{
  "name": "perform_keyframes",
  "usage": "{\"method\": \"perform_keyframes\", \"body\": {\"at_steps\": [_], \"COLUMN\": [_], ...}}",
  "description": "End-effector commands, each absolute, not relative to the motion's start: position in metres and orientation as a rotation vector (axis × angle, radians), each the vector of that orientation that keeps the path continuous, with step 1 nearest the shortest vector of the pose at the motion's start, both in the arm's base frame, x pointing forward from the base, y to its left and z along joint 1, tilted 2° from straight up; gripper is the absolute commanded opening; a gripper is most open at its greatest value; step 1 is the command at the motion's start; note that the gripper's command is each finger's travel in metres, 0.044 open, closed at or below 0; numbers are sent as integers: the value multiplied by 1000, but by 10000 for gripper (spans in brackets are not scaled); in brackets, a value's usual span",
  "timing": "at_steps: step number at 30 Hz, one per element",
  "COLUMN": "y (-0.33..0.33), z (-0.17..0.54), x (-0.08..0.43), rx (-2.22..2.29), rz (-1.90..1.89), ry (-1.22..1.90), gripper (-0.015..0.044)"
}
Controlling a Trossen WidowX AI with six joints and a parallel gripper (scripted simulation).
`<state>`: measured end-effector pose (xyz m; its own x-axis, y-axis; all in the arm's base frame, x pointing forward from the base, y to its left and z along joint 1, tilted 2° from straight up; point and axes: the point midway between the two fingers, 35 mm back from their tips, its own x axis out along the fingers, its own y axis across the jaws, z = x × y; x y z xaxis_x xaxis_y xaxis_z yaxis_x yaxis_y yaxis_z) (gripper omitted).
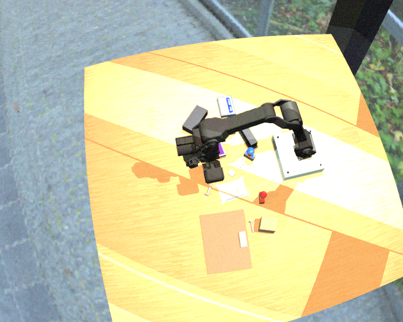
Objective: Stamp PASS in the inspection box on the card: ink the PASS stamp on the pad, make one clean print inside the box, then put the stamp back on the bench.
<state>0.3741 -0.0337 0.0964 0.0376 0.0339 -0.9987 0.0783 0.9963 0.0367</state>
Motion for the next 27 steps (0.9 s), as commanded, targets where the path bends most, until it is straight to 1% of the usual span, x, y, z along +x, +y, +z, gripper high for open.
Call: {"method": "perform_keyframes", "body": {"at_steps": [1, 4, 17, 27], "y": [-34, -37, -109, -112], "z": [102, 102, 98, 95], "x": [375, 374, 341, 339], "rx": [87, 87, 83, 83], "rz": [-28, -29, -33, -34], "ry": [1521, 1521, 1524, 1524], "gripper": [0, 0, 0, 0]}}
